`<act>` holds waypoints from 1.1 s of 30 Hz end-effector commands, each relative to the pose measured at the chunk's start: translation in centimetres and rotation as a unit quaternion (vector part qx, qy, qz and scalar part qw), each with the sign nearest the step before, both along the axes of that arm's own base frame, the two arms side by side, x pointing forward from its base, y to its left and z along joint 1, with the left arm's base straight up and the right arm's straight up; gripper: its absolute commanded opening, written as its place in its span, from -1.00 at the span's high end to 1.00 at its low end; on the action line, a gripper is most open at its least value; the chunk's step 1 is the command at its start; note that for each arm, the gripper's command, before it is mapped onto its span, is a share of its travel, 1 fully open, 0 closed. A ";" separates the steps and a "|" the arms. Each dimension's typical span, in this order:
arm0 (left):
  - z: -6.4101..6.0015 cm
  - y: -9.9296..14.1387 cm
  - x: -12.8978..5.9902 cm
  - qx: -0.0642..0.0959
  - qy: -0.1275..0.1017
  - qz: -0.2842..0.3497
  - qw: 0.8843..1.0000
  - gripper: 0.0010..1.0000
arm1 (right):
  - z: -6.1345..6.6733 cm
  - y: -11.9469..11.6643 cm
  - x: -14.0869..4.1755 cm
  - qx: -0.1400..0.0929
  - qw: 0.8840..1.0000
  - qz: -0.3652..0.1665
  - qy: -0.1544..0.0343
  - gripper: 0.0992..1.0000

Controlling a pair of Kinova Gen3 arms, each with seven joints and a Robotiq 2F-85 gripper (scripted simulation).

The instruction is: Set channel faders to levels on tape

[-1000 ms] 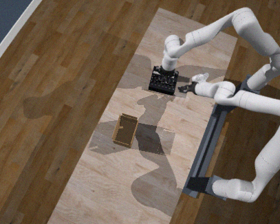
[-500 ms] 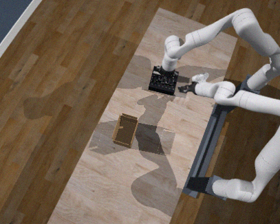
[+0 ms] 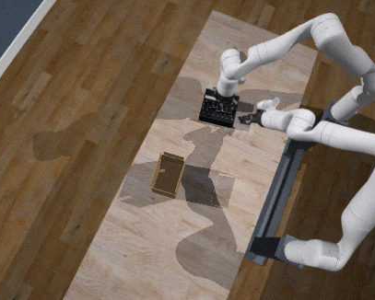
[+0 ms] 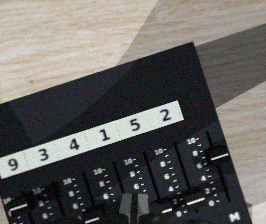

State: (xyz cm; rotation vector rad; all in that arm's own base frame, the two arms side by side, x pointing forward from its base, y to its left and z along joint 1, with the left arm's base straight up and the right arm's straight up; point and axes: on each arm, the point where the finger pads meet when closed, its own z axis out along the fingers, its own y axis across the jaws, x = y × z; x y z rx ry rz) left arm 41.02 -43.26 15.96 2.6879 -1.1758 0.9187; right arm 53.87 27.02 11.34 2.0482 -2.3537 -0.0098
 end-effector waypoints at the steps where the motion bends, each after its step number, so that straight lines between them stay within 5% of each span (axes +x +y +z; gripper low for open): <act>1: 0.1 0.0 0.0 -0.001 -0.001 0.000 1.000 -1.00 | 0.0 0.1 -0.1 -0.002 0.999 -0.046 0.000 1.00; 10: 0.1 0.0 0.0 -0.001 -0.001 0.000 1.000 -1.00 | -0.3 0.2 -0.5 -0.007 0.989 -0.146 0.003 1.00; 16: 0.1 0.0 0.0 -0.001 -0.001 0.000 1.000 -1.00 | -0.5 0.4 -0.9 -0.012 0.970 -0.244 0.004 1.00; 25: 0.1 0.0 0.0 -0.001 -0.001 0.000 1.000 -1.00 | -0.8 0.6 -1.4 -0.019 0.917 -0.398 0.004 1.00; 27: 0.1 0.0 0.0 -0.001 -0.001 0.000 1.000 -1.00 | -0.8 0.6 -1.4 -0.019 0.917 -0.398 0.004 1.00; 33: 0.1 0.0 0.0 -0.001 -0.001 0.000 1.000 -1.00 | -0.9 0.8 -1.6 -0.023 0.863 -0.505 0.002 1.00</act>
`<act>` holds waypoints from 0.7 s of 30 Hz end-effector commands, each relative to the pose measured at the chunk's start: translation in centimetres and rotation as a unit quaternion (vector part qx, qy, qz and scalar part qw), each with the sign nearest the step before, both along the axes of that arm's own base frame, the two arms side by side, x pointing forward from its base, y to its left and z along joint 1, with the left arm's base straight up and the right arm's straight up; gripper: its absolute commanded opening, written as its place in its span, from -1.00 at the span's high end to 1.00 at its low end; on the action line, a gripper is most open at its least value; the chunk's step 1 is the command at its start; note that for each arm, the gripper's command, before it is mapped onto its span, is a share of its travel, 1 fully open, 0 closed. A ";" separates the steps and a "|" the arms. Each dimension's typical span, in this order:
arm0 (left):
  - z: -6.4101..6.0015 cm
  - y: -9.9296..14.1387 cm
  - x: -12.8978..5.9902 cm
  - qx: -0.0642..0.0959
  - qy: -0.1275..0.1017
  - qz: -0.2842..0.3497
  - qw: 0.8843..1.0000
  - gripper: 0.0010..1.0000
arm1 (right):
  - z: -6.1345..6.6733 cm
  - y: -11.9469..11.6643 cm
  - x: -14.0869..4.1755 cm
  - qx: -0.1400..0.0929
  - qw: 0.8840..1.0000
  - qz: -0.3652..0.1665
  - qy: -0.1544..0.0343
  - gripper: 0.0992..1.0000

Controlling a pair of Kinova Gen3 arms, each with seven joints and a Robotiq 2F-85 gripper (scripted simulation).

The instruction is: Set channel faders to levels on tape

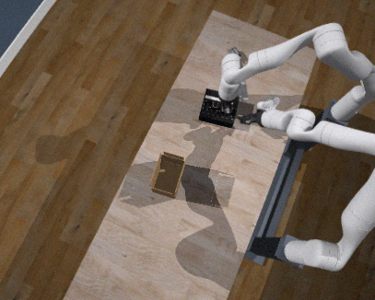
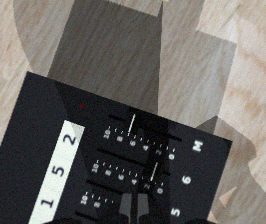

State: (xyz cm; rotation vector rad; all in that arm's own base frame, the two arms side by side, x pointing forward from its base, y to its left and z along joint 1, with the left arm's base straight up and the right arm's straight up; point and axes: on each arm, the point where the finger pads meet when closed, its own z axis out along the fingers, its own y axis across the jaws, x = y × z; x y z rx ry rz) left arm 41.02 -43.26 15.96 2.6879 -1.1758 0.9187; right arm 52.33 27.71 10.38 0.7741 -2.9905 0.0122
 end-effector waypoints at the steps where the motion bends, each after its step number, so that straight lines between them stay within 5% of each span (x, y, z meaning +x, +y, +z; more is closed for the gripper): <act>1: 0.1 0.0 0.0 -0.001 -0.001 0.000 1.000 -1.00 | 0.1 0.2 -0.1 -0.006 0.996 -0.083 -0.003 1.00; 9: 0.1 0.0 0.0 -0.001 -0.001 0.000 1.000 -1.00 | 0.0 0.5 -0.4 -0.012 0.974 -0.224 -0.007 1.00; 11: 0.1 0.0 0.0 -0.001 -0.001 0.000 1.000 -1.00 | 0.0 0.5 -0.4 -0.012 0.974 -0.224 -0.007 1.00; 21: 0.1 0.0 0.0 -0.001 -0.001 0.000 1.000 -1.00 | 0.1 0.9 -0.6 -0.019 0.914 -0.405 -0.012 1.00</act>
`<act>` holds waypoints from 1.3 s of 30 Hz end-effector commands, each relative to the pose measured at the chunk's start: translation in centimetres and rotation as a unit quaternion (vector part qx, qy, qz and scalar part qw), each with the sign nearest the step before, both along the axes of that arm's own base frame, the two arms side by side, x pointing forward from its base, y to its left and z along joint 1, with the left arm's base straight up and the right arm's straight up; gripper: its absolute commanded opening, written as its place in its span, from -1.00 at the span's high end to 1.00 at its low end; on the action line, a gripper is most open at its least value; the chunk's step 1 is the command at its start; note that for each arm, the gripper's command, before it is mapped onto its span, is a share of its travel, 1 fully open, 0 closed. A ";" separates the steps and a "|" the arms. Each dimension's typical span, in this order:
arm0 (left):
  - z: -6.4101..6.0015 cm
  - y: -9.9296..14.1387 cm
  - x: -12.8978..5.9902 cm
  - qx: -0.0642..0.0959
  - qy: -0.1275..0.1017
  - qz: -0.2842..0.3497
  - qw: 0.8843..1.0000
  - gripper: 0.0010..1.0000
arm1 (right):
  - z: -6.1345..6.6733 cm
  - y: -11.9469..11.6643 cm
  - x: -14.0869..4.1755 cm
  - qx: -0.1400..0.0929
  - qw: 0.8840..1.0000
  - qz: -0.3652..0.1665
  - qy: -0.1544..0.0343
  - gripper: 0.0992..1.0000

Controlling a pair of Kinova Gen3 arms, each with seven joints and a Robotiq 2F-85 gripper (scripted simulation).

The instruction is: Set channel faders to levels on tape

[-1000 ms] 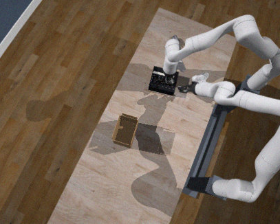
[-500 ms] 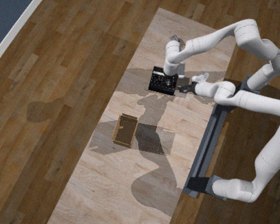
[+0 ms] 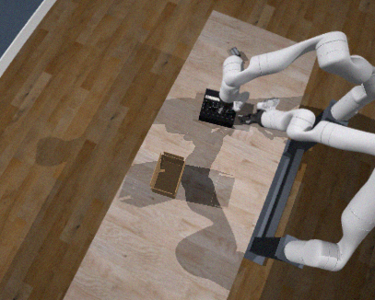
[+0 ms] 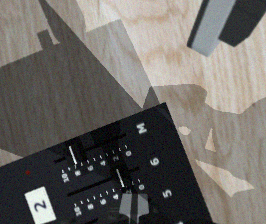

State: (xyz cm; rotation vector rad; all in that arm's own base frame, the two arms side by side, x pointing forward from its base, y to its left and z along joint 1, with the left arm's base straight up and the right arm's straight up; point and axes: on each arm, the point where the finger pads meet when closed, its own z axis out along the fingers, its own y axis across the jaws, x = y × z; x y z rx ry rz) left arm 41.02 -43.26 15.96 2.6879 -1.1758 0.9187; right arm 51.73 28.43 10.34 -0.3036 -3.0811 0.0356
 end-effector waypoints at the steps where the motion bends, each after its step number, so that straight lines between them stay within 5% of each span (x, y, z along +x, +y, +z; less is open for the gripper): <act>1: 0.1 0.0 0.0 -0.001 -0.001 0.000 1.000 -1.00 | 0.2 0.2 0.0 -0.005 0.996 -0.083 -0.005 1.00; 10: 0.1 0.0 0.0 -0.001 -0.001 0.000 1.000 -1.00 | 0.4 0.5 -0.1 -0.008 0.978 -0.206 -0.011 1.00; 22: 0.1 0.0 0.0 -0.001 -0.001 0.000 1.000 -1.00 | 0.7 1.1 -0.1 -0.009 0.926 -0.378 -0.018 1.00; 24: 0.1 0.0 0.0 -0.001 -0.001 0.000 1.000 -1.00 | 0.7 1.1 -0.1 -0.009 0.926 -0.378 -0.018 1.00; 39: 0.1 0.0 0.0 -0.001 -0.001 0.000 1.000 -1.00 | 1.2 1.5 0.0 -0.006 0.863 -0.505 -0.024 1.00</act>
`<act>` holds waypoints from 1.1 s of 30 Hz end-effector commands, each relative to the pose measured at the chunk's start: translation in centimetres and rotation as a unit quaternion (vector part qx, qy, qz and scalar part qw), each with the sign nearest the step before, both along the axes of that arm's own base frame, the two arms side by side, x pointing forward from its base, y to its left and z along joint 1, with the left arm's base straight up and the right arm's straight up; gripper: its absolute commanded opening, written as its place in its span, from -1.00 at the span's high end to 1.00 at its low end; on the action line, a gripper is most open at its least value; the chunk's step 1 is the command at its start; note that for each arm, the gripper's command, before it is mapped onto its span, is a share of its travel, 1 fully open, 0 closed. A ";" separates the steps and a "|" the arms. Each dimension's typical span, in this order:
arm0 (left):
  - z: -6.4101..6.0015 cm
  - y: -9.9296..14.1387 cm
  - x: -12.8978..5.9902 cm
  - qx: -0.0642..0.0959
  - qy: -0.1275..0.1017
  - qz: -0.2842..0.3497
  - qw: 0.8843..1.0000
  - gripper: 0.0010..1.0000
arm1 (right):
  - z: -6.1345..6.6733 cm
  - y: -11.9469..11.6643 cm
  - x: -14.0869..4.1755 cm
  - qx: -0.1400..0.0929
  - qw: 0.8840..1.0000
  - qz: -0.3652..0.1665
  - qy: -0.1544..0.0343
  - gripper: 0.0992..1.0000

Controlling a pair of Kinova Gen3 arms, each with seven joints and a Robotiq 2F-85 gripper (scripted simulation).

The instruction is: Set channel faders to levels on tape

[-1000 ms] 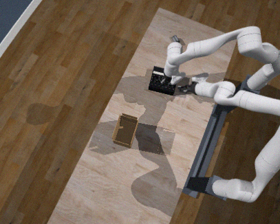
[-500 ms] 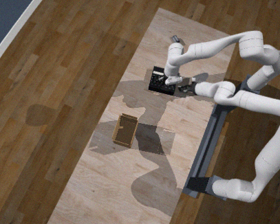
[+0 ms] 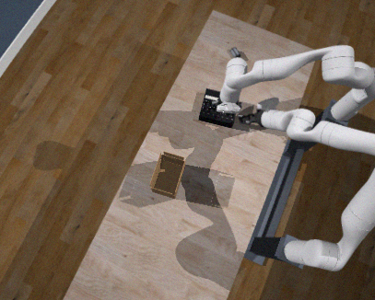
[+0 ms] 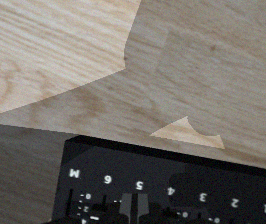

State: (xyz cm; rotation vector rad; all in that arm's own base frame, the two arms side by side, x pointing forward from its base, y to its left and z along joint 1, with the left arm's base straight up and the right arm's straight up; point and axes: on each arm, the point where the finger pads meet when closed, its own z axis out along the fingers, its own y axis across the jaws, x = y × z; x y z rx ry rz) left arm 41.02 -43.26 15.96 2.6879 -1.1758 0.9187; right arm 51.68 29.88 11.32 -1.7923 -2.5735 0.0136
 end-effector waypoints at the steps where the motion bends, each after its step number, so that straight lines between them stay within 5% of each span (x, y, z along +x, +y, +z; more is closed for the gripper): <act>1: 0.1 0.0 0.0 -0.001 -0.001 0.000 1.000 -1.00 | 0.2 0.1 0.1 0.000 1.000 -0.020 -0.002 1.00; 33: 0.1 0.0 0.0 -0.001 -0.001 0.000 1.000 -1.00 | 0.4 0.3 0.1 0.002 0.997 -0.074 -0.006 1.00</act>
